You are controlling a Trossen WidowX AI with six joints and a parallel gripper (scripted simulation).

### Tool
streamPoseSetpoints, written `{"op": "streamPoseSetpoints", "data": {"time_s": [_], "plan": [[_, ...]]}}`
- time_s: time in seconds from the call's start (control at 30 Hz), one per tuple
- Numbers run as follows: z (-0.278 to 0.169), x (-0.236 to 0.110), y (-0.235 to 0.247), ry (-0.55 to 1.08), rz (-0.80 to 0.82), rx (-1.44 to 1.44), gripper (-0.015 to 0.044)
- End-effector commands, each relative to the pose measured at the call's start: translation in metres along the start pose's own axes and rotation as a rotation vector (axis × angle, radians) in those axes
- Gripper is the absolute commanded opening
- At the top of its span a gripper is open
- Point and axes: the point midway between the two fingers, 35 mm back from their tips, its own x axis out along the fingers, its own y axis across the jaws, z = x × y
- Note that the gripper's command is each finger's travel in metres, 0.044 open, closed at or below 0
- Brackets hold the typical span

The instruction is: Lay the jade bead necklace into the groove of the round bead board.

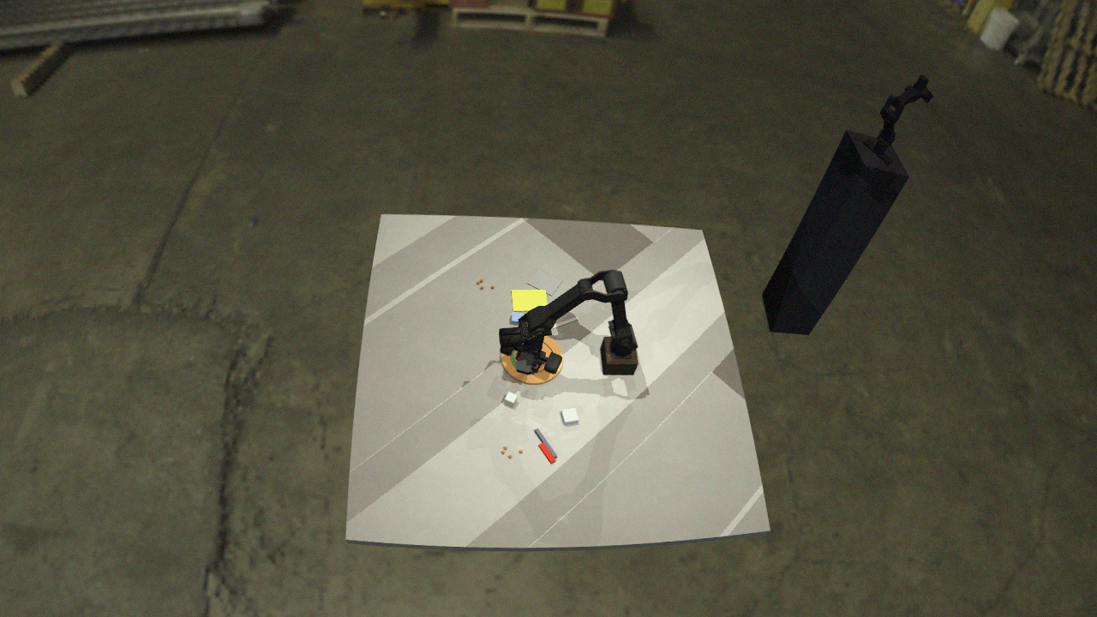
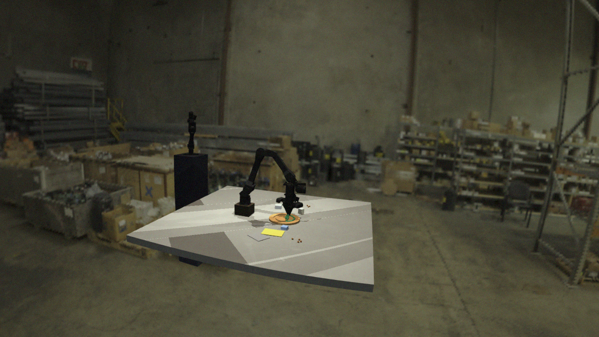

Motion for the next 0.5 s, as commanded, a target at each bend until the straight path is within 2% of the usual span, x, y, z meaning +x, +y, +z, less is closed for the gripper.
{"op": "streamPoseSetpoints", "data": {"time_s": [0.0, 0.47], "plan": [[0.001, -0.002, 0.002, -0.002, 0.000, -0.002, 0.0000], [0.008, -0.001, 0.017, -0.002, 0.001, -0.002, 0.0000]]}}
